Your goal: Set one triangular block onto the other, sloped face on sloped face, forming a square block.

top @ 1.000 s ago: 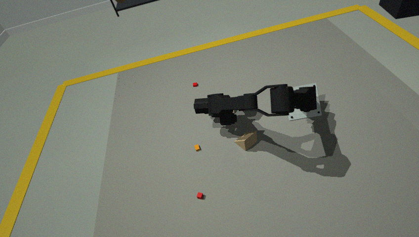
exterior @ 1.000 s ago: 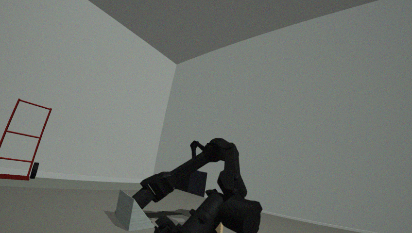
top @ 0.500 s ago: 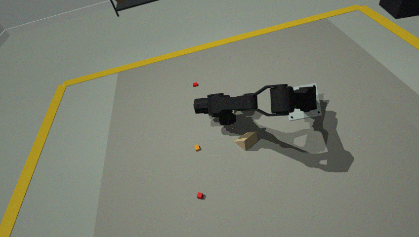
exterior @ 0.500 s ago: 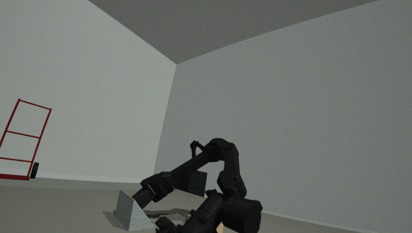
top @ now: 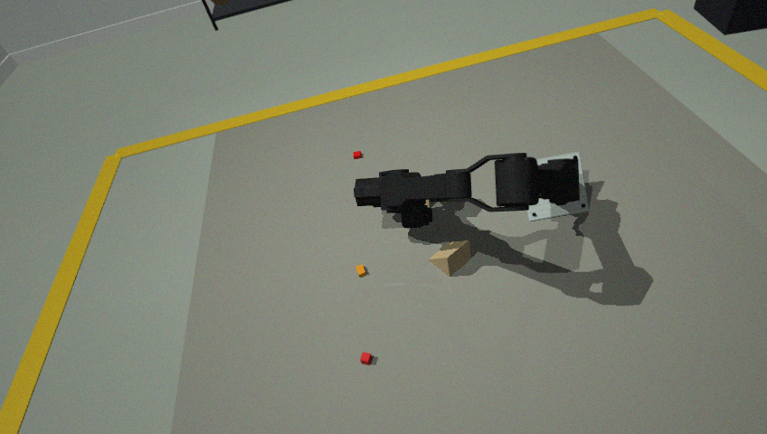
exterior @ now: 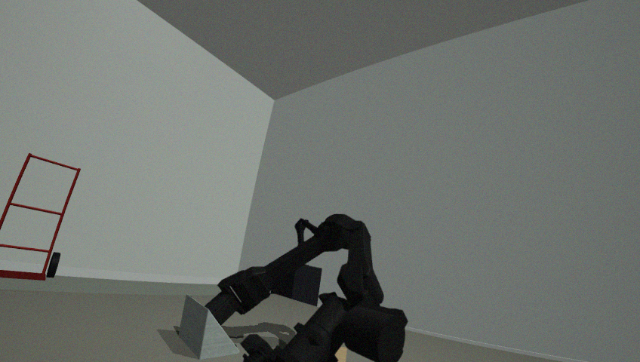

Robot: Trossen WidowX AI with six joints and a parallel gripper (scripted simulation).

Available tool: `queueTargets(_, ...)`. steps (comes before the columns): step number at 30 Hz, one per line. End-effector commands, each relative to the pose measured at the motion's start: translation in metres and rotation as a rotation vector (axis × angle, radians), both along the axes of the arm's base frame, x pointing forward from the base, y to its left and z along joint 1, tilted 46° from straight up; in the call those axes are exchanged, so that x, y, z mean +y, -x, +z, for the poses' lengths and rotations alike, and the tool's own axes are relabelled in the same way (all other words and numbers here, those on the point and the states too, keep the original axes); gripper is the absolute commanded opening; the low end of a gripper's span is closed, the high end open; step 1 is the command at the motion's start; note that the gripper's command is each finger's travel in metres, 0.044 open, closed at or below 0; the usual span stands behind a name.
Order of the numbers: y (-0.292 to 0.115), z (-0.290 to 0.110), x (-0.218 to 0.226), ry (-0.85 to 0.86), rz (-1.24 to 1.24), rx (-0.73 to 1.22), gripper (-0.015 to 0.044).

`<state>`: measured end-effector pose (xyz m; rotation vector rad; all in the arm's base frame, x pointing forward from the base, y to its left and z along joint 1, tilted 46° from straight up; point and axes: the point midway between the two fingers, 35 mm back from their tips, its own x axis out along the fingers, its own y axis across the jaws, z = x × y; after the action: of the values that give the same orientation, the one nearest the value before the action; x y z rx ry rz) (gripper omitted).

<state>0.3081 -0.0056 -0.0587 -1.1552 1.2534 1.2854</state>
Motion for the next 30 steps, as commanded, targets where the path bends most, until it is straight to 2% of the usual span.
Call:
queueTargets(1, -0.005, 0.012, -0.012, 0.001, 0.0, -0.009, 0.0006)
queueTargets(18, -0.007, 0.067, -0.069, 0.005, -0.001, -0.008, 0.0)
queueTargets(25, -0.007, 0.068, -0.07, 0.005, -0.001, -0.008, 0.0)
queueTargets(30, -0.005, 0.061, -0.069, -0.08, 0.074, 0.018, 0.0)
